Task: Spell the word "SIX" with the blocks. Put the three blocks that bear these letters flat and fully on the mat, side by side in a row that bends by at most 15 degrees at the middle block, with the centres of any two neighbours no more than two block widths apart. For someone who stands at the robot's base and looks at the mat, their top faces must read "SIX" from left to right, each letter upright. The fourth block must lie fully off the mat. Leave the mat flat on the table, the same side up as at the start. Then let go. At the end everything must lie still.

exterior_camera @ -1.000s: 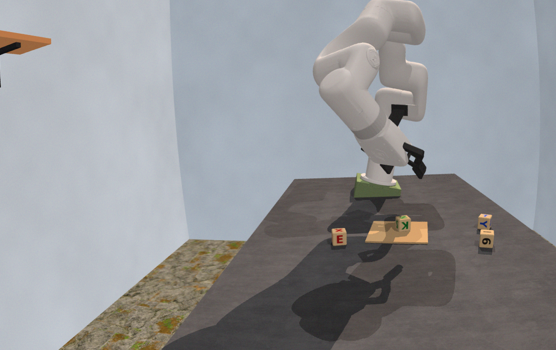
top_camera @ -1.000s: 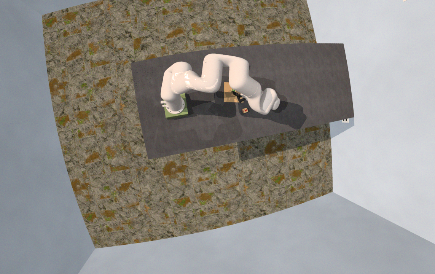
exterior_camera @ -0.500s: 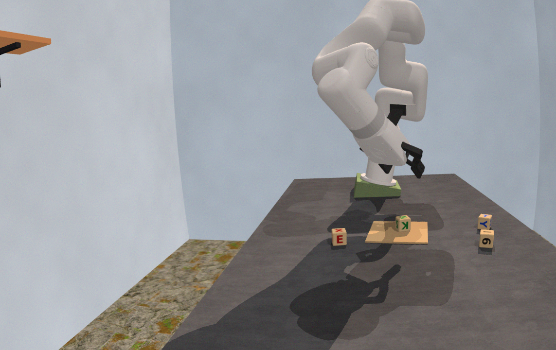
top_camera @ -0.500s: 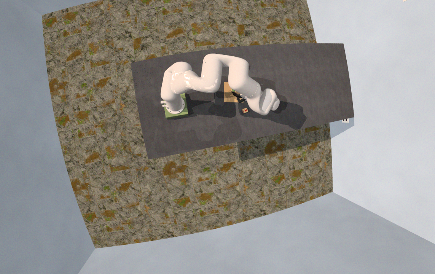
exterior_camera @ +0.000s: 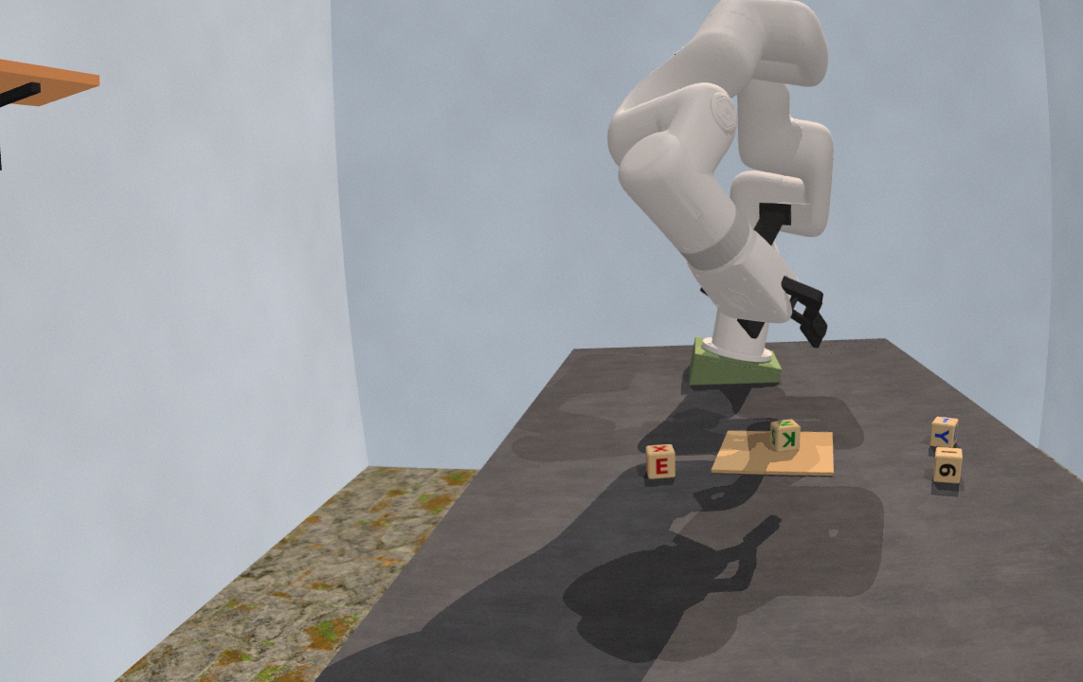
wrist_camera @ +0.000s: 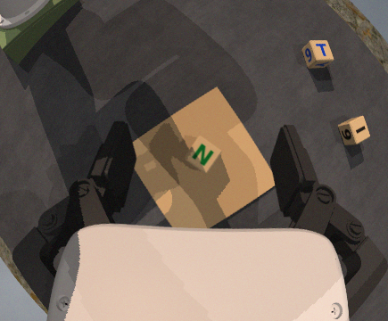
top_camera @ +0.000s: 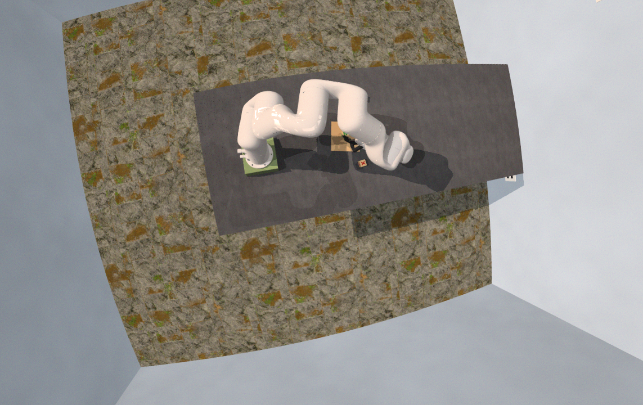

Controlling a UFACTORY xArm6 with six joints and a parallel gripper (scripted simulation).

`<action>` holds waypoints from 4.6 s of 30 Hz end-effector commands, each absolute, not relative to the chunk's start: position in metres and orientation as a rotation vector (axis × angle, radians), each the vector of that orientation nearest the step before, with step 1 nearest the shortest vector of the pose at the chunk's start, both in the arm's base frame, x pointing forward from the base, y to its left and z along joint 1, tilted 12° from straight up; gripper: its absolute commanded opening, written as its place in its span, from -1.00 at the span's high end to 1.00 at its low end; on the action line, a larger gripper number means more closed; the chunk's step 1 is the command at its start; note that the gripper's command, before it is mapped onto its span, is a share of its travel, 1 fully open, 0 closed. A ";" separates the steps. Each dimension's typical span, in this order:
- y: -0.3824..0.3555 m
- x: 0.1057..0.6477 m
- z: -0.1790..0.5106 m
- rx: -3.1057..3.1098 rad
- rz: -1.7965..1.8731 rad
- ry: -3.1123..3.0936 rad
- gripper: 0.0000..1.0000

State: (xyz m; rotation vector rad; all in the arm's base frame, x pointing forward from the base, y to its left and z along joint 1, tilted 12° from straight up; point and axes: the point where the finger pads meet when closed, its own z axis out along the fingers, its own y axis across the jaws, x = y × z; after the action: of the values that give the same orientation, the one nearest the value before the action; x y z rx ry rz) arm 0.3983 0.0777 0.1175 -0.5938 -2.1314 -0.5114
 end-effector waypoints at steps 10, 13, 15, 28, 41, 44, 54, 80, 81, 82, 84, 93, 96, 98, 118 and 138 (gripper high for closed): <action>0.077 0.399 0.119 -0.594 -0.513 -2.135 -1.00; 0.077 0.399 0.119 -0.594 -0.513 -2.135 -1.00; 0.077 0.399 0.119 -0.594 -0.513 -2.135 -1.00; 0.028 0.447 0.109 -0.585 -0.520 -2.137 -1.00; -0.026 0.477 0.094 -0.588 -0.517 -2.137 -1.00; -0.036 0.480 0.090 -0.590 -0.516 -2.137 -1.00; -0.055 0.484 0.084 -0.594 -0.513 -2.136 -1.00; -0.055 0.484 0.084 -0.594 -0.513 -2.136 -1.00; -0.055 0.484 0.084 -0.594 -0.513 -2.136 -1.00; -0.055 0.484 0.084 -0.594 -0.513 -2.136 -1.00; -0.055 0.484 0.084 -0.594 -0.513 -2.136 -1.00; -0.055 0.484 0.084 -0.594 -0.513 -2.136 -1.00; -0.055 0.484 0.084 -0.594 -0.513 -2.136 -1.00; -0.055 0.484 0.084 -0.594 -0.513 -2.136 -1.00; -0.026 0.493 0.096 -0.481 -0.522 -2.319 -1.00; 0.021 0.481 0.116 -0.192 -0.499 -2.640 -1.00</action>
State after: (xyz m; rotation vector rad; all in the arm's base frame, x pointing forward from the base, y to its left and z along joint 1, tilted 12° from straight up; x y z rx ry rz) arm 0.4838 0.0124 0.1108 -0.2496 -2.5503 -0.5014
